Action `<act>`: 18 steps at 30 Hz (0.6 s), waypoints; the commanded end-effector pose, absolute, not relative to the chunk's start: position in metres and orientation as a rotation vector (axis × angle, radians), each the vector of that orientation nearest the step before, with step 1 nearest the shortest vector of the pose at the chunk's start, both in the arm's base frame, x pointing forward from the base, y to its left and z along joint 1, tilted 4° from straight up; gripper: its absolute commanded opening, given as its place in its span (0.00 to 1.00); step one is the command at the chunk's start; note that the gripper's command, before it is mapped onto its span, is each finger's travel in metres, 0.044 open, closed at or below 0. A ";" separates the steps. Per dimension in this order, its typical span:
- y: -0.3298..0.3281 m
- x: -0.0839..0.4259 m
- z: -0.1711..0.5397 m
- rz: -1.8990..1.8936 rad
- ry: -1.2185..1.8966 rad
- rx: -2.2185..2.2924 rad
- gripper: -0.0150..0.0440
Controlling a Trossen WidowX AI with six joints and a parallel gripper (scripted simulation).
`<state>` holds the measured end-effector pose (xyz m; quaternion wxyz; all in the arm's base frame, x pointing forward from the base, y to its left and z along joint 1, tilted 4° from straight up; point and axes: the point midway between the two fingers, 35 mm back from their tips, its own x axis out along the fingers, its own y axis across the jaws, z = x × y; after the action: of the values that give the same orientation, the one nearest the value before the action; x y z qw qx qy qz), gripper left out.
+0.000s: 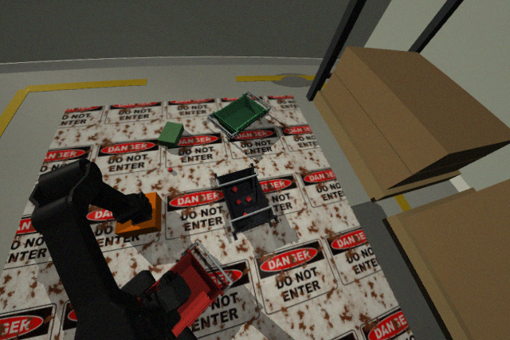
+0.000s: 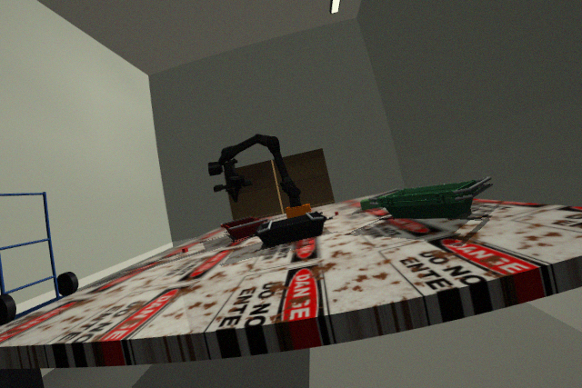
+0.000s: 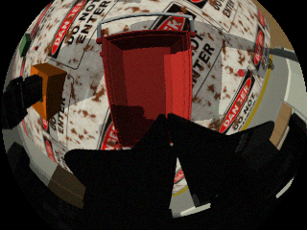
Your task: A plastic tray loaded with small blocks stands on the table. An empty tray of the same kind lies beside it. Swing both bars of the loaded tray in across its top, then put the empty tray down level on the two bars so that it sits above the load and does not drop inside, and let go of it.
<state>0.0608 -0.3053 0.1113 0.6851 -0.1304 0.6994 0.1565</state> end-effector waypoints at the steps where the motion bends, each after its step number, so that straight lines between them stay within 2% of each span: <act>1: -0.305 0.061 0.111 0.351 1.567 -0.291 0.39; 7: -0.307 0.061 0.121 0.351 1.567 -0.291 0.65; 14: -0.307 0.063 0.181 0.351 1.567 -0.292 0.97; 15: -0.307 0.062 0.154 0.346 1.569 -0.276 1.00; 18: -0.303 0.059 0.146 0.158 1.593 -0.094 1.00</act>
<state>0.0621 -0.3087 0.1588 0.6905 -0.1078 0.7052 0.1198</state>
